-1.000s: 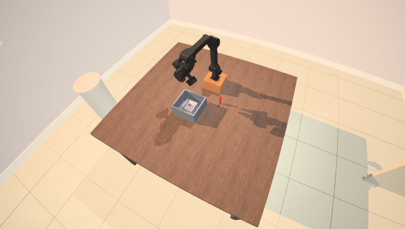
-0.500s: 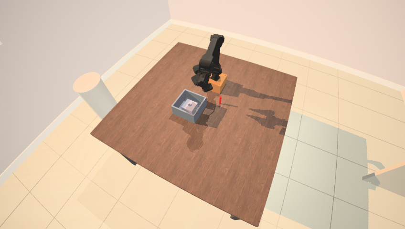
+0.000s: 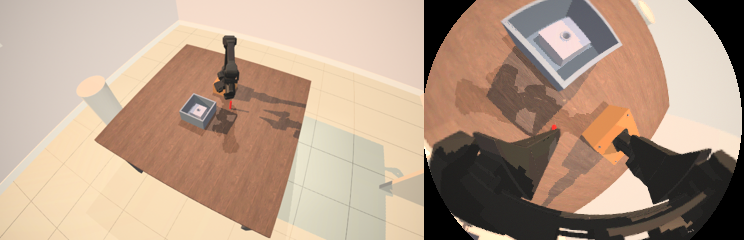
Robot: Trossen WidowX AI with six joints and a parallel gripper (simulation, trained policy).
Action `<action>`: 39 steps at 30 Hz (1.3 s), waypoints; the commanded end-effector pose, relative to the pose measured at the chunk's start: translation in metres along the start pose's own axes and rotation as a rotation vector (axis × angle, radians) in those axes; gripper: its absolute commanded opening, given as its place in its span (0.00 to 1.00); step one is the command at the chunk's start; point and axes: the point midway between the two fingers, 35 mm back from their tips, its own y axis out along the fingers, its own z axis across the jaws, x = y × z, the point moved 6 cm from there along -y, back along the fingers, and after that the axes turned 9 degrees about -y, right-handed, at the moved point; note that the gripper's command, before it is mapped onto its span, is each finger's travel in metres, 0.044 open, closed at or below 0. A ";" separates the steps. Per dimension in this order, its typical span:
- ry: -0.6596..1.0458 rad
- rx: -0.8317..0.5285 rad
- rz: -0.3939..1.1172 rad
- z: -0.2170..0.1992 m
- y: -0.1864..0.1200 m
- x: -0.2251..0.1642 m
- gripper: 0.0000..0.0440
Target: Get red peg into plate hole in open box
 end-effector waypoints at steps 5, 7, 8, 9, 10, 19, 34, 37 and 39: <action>0.026 0.000 0.020 0.019 0.025 -0.025 1.00; 0.026 0.007 0.018 0.024 0.032 -0.029 1.00; 0.025 0.011 0.017 0.027 0.035 -0.031 1.00; 0.024 0.015 0.015 0.029 0.038 -0.033 1.00; 0.023 0.020 0.013 0.032 0.042 -0.034 1.00; 0.004 0.084 -0.012 0.054 0.075 -0.041 1.00; -0.011 0.178 -0.031 0.082 0.128 -0.040 0.82; -0.010 0.170 -0.020 0.083 0.137 -0.041 0.64; -0.008 0.160 -0.014 0.083 0.141 -0.041 0.52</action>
